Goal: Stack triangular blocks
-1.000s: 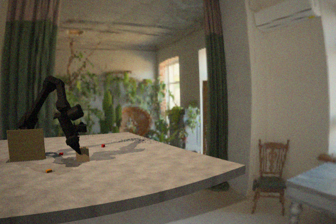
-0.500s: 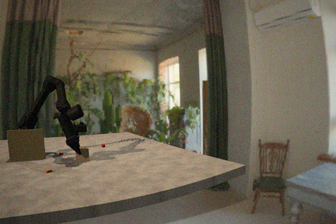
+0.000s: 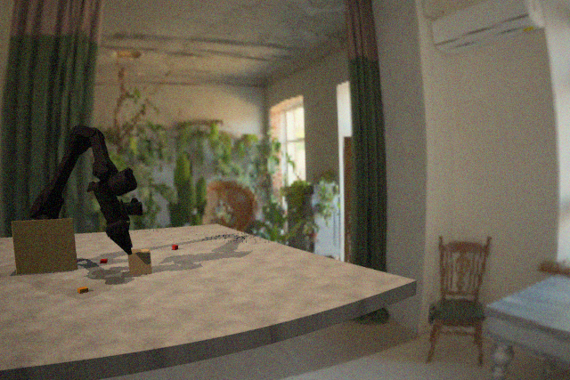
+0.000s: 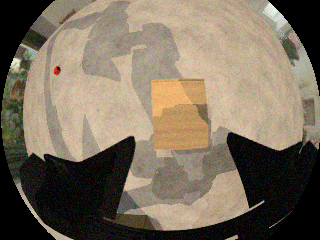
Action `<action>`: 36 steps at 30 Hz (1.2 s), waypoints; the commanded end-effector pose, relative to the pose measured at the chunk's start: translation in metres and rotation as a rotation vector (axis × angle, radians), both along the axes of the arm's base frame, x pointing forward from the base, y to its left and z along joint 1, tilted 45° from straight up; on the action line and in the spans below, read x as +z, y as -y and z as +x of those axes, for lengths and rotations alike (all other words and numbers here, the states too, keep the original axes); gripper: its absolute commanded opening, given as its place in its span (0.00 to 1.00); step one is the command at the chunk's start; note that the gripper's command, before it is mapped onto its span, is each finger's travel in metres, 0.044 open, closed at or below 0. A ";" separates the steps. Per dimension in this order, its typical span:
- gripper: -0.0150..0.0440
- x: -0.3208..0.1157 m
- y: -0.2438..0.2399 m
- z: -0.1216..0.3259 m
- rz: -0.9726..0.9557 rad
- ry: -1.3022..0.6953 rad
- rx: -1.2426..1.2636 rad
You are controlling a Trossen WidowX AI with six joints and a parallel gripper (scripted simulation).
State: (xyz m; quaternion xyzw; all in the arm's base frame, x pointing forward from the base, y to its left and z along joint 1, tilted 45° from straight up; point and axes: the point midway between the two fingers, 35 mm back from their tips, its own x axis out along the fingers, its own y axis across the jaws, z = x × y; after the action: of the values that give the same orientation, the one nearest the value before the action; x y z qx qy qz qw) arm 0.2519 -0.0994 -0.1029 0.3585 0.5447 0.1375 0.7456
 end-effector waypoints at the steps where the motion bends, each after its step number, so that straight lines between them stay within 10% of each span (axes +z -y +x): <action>1: 1.00 0.049 0.042 -0.024 -0.017 0.015 -0.004; 36: 1.00 0.053 0.045 -0.026 -0.013 0.017 -0.014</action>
State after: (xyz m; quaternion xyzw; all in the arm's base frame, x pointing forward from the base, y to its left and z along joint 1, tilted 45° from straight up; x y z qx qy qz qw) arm 0.2260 -0.1448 -0.0498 0.3542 0.5366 0.1329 0.7543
